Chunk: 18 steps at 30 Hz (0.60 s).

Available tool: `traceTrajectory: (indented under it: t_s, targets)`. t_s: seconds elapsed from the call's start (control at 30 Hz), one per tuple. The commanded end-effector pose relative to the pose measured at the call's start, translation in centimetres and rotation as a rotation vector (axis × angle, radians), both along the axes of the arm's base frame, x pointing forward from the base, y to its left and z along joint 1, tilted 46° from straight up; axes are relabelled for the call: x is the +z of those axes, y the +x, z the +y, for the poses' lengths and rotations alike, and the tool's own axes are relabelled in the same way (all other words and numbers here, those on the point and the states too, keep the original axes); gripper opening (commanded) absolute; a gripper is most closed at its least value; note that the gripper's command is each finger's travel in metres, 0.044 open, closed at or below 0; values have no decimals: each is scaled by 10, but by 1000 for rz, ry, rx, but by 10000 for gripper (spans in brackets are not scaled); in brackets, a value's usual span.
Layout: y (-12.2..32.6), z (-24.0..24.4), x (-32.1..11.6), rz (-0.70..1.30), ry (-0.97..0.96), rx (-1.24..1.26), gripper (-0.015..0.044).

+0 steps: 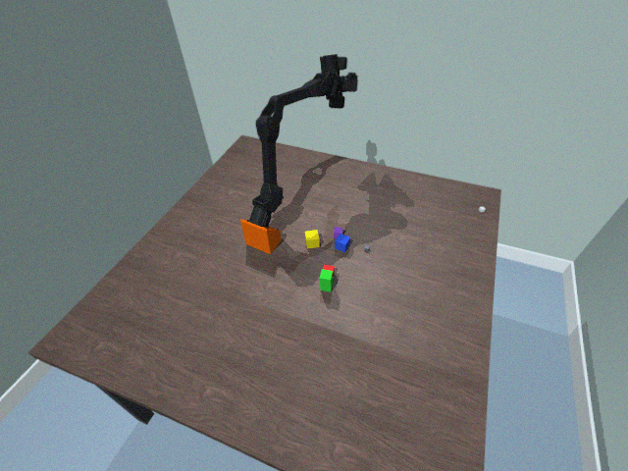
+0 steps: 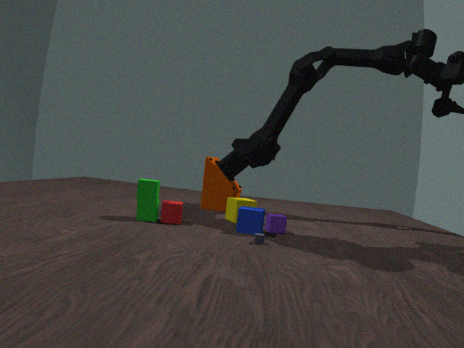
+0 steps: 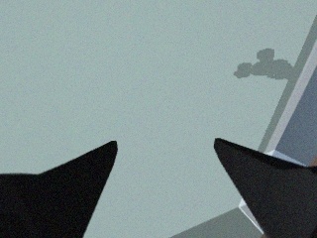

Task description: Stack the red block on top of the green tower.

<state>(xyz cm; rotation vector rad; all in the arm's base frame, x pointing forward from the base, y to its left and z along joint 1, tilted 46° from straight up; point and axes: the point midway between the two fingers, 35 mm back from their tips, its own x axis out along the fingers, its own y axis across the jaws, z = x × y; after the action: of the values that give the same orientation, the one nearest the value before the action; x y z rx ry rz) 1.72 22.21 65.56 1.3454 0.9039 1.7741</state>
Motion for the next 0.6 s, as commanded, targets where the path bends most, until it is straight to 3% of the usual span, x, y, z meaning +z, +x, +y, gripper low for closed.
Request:
traceTrajectory:
  t_s: [0.0, 0.23, 0.57]
  targets:
    - [34, 20, -16, 18, -57, -111, 440]
    - [107, 57, -64, 63, -223, -283, 440]
    - [235, 69, -181, 196, -562, -507, 440]
